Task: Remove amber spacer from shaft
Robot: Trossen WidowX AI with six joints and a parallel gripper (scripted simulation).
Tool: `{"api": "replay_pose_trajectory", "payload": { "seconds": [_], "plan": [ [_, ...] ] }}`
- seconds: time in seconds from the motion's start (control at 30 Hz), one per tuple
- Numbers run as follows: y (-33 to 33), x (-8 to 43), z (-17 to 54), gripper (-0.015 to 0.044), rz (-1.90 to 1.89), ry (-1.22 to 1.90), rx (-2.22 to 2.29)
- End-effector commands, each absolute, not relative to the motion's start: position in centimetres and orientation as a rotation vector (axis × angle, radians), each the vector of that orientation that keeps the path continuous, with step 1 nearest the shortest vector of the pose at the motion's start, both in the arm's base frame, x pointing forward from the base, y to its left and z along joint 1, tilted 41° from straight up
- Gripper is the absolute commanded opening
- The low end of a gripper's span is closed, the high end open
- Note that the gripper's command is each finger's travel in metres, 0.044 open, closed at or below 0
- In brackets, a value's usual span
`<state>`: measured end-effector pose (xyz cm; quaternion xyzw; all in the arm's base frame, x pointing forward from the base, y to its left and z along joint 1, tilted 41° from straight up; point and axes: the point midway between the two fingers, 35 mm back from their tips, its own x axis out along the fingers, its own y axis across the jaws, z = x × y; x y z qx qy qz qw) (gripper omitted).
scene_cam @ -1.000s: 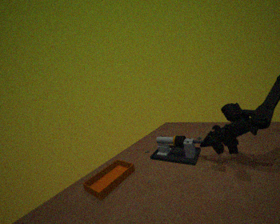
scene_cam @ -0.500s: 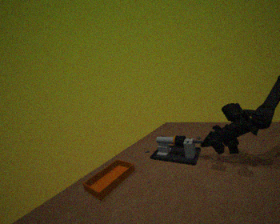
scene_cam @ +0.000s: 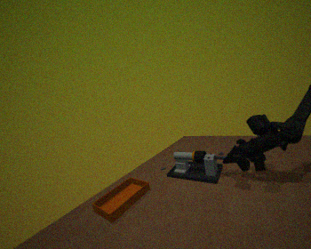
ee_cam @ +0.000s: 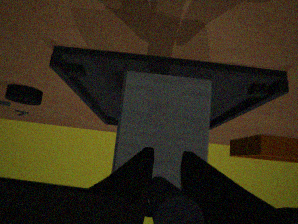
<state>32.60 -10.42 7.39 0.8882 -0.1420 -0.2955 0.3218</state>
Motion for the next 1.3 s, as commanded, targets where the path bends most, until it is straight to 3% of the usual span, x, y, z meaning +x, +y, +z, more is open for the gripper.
{"api": "replay_pose_trajectory", "payload": {
  "seconds": [0.0, 1.27],
  "plan": [
    [-10.38, 32.53, 7.35, 0.0000, -0.776, -0.369, 2.330],
    [-10.32, 32.13, 7.38, 0.0000, -0.777, -0.369, 2.330]
  ]
}}
